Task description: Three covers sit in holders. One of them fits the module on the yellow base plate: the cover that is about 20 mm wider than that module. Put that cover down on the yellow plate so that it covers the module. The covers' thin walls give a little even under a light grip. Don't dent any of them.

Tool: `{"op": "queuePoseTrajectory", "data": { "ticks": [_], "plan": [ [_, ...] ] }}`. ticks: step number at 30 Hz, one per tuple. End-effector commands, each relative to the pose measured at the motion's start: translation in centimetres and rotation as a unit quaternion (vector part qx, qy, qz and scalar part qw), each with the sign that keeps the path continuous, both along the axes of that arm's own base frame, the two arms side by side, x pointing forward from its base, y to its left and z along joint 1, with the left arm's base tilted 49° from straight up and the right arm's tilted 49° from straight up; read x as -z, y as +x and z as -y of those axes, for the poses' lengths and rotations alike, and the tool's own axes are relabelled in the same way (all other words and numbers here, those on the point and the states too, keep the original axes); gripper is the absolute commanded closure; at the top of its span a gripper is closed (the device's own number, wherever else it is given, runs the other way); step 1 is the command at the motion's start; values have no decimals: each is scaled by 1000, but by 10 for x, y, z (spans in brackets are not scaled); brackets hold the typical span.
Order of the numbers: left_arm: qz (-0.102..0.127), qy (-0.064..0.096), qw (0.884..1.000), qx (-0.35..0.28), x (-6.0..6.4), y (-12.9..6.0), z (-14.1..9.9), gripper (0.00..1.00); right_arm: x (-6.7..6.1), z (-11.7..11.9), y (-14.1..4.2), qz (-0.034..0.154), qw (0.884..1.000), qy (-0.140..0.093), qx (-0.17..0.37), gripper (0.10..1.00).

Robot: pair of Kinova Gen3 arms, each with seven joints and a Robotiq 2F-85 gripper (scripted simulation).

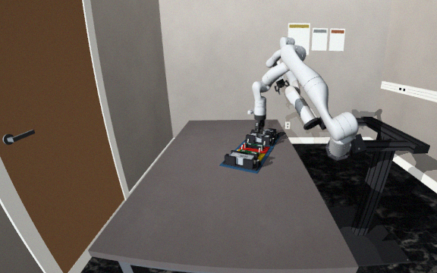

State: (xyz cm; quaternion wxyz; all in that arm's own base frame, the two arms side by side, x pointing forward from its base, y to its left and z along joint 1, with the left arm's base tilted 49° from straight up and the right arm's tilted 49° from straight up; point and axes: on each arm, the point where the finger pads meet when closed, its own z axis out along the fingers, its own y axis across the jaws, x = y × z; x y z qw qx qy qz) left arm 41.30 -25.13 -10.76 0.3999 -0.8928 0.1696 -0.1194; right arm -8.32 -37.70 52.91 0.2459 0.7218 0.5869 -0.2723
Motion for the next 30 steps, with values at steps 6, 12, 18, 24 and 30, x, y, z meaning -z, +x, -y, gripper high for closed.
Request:
{"op": "queuePoseTrajectory", "data": {
  "ticks": [6, 12, 18, 24, 30],
  "plan": [
    [-3, 1, 1000, 1, 6, 1, -6, 2, 0, 0, 0, 0, 1000, -1, 0, 100],
    [-1, 0, 1000, 0, 4, 2, -4, 2, 0, 0, 0, 0, 1000, -1, 0, 100],
    [-3, 1, 1000, 1, 6, 1, -6, 2, 0, 0, 0, 0, 1000, -1, 0, 100],
    [-3, 1, 1000, 1, 6, 1, -6, 2, 0, 0, 0, 0, 1000, -1, 0, 100],
    [-1, 0, 1000, 0, 5, 1, -5, 2, 0, 0, 0, 0, 1000, -1, 0, 100]
  ]
}}
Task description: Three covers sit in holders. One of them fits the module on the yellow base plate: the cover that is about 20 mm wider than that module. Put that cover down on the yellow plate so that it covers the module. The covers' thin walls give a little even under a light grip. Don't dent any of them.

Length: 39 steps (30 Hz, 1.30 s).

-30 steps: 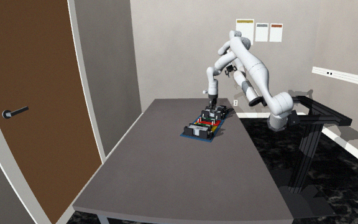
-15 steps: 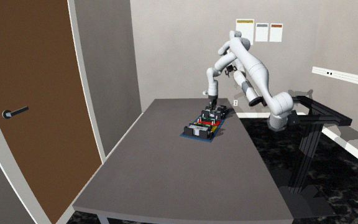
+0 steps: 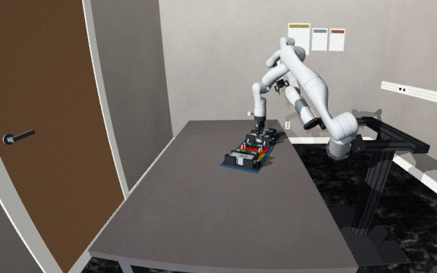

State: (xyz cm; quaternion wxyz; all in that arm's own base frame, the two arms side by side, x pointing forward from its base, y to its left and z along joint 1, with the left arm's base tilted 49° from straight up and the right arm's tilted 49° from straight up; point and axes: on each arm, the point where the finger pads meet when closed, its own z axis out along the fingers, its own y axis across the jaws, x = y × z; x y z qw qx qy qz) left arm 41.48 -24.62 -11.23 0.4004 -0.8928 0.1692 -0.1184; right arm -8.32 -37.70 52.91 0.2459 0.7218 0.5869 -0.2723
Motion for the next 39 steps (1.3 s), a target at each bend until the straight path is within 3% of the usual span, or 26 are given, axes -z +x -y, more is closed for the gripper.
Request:
{"op": "queuePoseTrajectory", "data": {
  "ticks": [1, 39],
  "plan": [
    [-1, 0, 1000, 1, 1, -1, -1, 2, 0, 0, 0, 0, 1000, -1, 0, 100],
    [-2, 1, 1000, 1, 8, 2, -8, 2, 0, 0, 0, 0, 1000, -1, 0, 100]
  ]
}}
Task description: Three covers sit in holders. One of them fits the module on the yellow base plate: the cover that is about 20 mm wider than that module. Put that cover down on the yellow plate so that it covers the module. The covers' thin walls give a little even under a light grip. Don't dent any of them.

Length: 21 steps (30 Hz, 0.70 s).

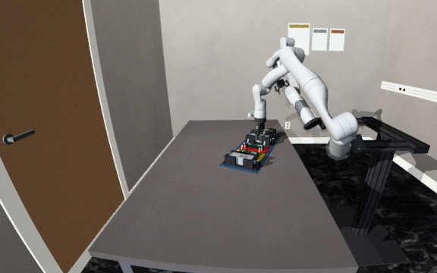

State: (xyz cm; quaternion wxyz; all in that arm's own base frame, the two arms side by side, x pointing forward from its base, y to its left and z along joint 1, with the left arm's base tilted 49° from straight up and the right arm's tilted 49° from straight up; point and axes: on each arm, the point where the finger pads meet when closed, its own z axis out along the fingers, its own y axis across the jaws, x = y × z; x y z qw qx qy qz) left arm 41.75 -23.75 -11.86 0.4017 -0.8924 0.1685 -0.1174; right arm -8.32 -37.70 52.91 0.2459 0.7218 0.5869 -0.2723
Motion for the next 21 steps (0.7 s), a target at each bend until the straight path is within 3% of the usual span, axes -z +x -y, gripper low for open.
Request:
{"op": "queuePoseTrajectory", "data": {
  "ticks": [1, 9, 10, 21],
  "plan": [
    [-2, -1, 1000, 2, 2, 0, 0, 2, 0, 0, 0, 0, 1000, -1, 0, 100],
    [-2, -1, 1000, 3, 2, 0, 0, 2, 0, 0, 0, 0, 1000, -1, 0, 100],
    [0, -1, 1000, 1, 0, 0, 1, 305, 0, 0, 0, 0, 1000, -1, 0, 100],
    [0, -1, 1000, 1, 0, 0, 1, 305, 0, 0, 0, 0, 1000, -1, 0, 100]
  ]
}}
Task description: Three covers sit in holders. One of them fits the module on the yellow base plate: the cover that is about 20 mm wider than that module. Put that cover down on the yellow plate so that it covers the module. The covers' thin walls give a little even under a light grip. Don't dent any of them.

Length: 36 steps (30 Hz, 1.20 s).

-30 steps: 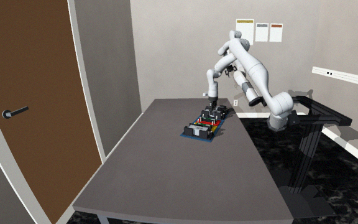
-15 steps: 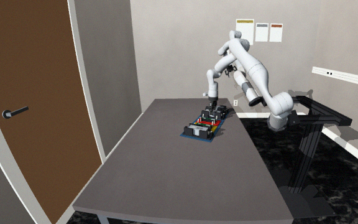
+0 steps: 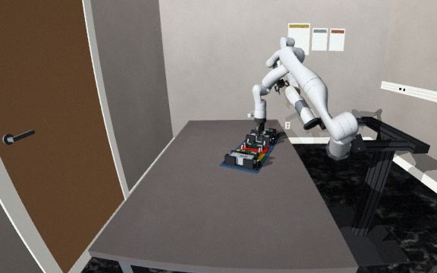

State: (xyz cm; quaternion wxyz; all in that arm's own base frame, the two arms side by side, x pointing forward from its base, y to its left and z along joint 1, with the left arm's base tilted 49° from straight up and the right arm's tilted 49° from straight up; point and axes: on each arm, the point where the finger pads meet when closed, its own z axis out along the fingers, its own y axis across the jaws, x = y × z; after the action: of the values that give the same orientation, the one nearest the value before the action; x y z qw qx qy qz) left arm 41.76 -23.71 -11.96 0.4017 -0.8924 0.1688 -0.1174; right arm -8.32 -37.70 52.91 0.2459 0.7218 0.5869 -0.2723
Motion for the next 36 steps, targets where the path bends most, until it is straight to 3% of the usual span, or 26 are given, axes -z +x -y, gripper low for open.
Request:
{"op": "queuePoseTrajectory", "data": {
  "ticks": [1, 22, 23, 36],
  "plan": [
    [0, -1, 1000, 1, 0, 0, 1, 305, 0, 0, 0, 0, 1000, -1, 0, 100],
    [0, -1, 1000, 1, 0, 0, 1, 305, 0, 0, 0, 0, 1000, -1, 0, 100],
    [0, -1, 1000, 1, 0, 0, 1, 1000, 0, 0, 0, 0, 1000, -1, 0, 100],
    [0, -1, 1000, 1, 0, 0, 1, 1000, 0, 0, 0, 0, 1000, -1, 0, 100]
  ]
}}
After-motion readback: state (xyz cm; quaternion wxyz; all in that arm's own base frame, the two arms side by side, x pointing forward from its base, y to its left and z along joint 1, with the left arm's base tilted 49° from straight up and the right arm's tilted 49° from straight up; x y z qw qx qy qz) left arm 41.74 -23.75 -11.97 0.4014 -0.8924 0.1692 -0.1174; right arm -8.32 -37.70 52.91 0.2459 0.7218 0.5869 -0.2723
